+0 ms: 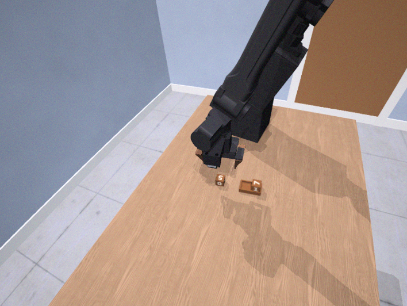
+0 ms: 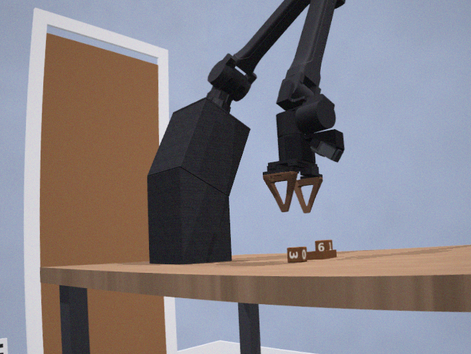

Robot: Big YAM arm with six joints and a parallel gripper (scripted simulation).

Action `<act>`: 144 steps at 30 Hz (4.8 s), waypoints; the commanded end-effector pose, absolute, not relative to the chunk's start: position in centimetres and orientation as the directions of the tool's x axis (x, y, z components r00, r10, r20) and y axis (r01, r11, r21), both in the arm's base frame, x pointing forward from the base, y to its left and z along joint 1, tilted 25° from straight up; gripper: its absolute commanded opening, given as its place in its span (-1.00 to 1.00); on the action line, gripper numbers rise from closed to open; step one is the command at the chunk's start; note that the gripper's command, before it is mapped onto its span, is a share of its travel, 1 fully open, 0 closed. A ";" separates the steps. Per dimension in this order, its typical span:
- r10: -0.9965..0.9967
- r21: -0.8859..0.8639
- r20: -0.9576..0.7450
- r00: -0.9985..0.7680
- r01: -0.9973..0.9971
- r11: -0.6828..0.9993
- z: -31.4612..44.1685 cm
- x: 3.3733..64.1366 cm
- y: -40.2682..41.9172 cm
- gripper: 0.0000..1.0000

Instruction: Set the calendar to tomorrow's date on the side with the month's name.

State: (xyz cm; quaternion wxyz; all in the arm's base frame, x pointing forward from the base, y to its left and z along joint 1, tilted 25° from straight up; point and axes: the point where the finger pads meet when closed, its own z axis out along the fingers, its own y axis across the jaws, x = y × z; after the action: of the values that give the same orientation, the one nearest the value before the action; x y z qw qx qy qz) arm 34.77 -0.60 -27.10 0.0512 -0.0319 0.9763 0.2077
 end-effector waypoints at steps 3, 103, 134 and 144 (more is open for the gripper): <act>-0.021 0.403 -0.111 -0.994 -0.064 0.913 -26.8 34.8 -1.5 1.00; 0.914 0.120 0.399 -0.066 0.993 0.019 -27.9 35.2 -0.6 -0.11; 0.913 0.109 0.402 -0.068 0.994 0.026 -29.6 35.0 0.4 -0.11; 0.913 0.108 0.402 -0.067 0.994 0.026 -31.1 35.0 1.2 -0.11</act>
State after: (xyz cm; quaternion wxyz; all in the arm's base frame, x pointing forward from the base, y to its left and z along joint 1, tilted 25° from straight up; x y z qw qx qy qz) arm 34.53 0.63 -30.68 -0.1165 0.6742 0.7068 0.1794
